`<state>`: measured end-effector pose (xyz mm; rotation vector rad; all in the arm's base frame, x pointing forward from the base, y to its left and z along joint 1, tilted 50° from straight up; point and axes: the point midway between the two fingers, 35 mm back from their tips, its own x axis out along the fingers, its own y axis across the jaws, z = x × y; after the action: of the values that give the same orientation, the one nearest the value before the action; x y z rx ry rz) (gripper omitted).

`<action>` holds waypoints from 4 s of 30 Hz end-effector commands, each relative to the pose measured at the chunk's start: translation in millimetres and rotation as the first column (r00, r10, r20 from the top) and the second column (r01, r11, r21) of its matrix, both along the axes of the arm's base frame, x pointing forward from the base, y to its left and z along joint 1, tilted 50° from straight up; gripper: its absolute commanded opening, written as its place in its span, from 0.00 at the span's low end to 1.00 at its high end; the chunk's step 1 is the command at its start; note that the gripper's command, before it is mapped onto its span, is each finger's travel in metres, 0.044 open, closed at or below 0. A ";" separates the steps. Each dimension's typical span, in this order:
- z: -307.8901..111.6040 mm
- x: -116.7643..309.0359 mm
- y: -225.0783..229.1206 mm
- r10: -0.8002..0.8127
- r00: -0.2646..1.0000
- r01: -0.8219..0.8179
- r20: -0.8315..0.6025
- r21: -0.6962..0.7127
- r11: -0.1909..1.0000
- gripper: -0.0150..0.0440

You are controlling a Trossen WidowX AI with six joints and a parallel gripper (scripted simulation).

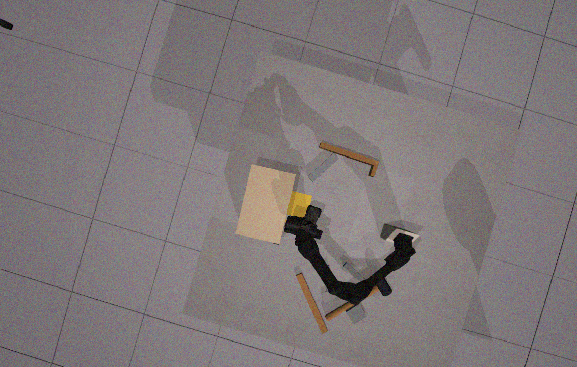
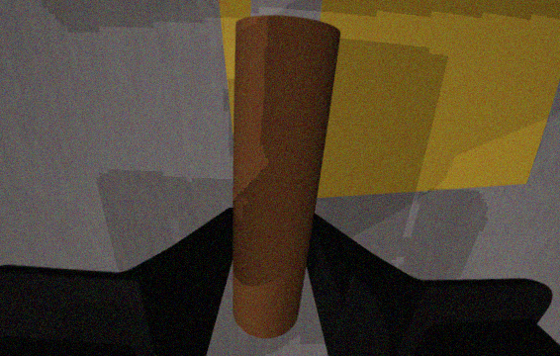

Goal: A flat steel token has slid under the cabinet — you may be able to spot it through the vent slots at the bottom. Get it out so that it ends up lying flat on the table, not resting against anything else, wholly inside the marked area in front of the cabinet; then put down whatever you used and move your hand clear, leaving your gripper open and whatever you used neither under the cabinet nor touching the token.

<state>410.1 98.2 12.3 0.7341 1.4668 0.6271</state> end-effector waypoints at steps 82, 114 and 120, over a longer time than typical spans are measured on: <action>-4.3 -58.6 -0.3 -0.004 1.000 0.004 -0.010 -0.007 1.000 0.25; -2.9 -90.8 2.0 -0.004 1.000 0.004 -0.012 -0.006 1.000 0.25; -2.5 -97.1 2.5 -0.004 1.000 0.004 -0.012 -0.006 1.000 0.25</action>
<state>320.5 99.6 10.1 0.7313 1.4677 0.6207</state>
